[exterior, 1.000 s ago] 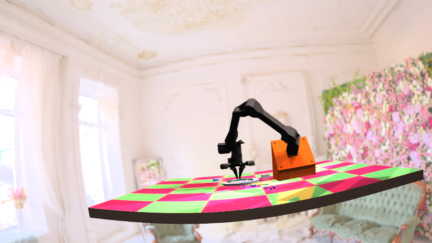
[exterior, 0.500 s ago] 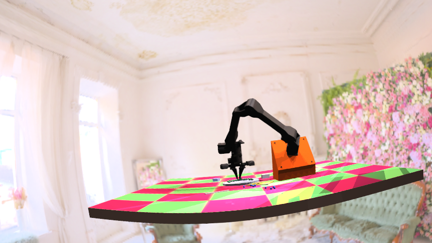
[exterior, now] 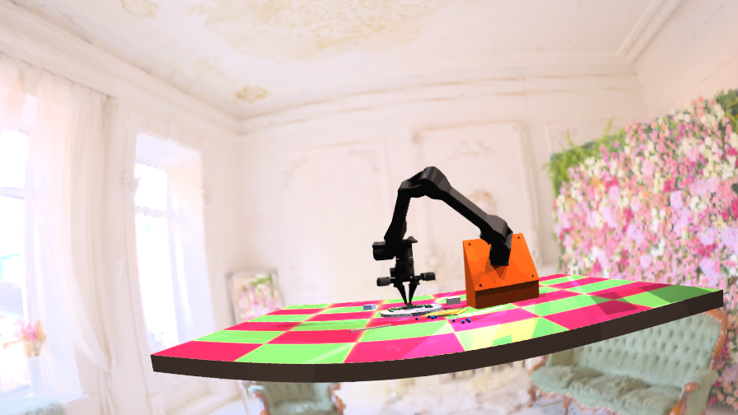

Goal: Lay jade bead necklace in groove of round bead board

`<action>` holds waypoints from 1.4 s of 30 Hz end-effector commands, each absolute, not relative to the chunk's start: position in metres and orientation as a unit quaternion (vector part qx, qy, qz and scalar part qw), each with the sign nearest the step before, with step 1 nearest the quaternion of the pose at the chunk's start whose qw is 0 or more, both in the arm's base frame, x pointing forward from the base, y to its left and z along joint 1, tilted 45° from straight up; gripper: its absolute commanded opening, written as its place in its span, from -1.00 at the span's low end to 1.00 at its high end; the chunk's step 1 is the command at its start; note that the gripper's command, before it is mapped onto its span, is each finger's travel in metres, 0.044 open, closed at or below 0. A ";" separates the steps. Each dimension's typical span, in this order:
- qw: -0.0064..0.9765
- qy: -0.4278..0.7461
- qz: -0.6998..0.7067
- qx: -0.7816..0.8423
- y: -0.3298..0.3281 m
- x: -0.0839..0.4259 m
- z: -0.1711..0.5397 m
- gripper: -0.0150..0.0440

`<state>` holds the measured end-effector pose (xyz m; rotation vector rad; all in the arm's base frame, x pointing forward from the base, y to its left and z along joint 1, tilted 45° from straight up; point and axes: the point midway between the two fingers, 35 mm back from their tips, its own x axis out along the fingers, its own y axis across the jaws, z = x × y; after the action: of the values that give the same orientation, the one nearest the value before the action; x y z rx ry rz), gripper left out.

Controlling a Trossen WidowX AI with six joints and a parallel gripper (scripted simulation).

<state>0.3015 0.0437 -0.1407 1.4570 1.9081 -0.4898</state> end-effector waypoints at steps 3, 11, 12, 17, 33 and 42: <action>0.341 0.733 -0.187 0.558 0.046 0.303 -0.135 -0.49; 0.342 0.732 -0.189 0.557 0.064 0.307 -0.117 -0.49; 0.342 0.732 -0.189 0.557 0.066 0.308 -0.115 -0.49; 0.342 0.732 -0.189 0.558 0.078 0.309 -0.104 -0.49; 0.339 0.734 -0.186 0.558 0.117 0.306 -0.068 -0.49; 0.339 0.734 -0.186 0.558 0.123 0.305 -0.062 -0.49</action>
<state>0.3078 0.1208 -0.0629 1.4479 1.9061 -0.4775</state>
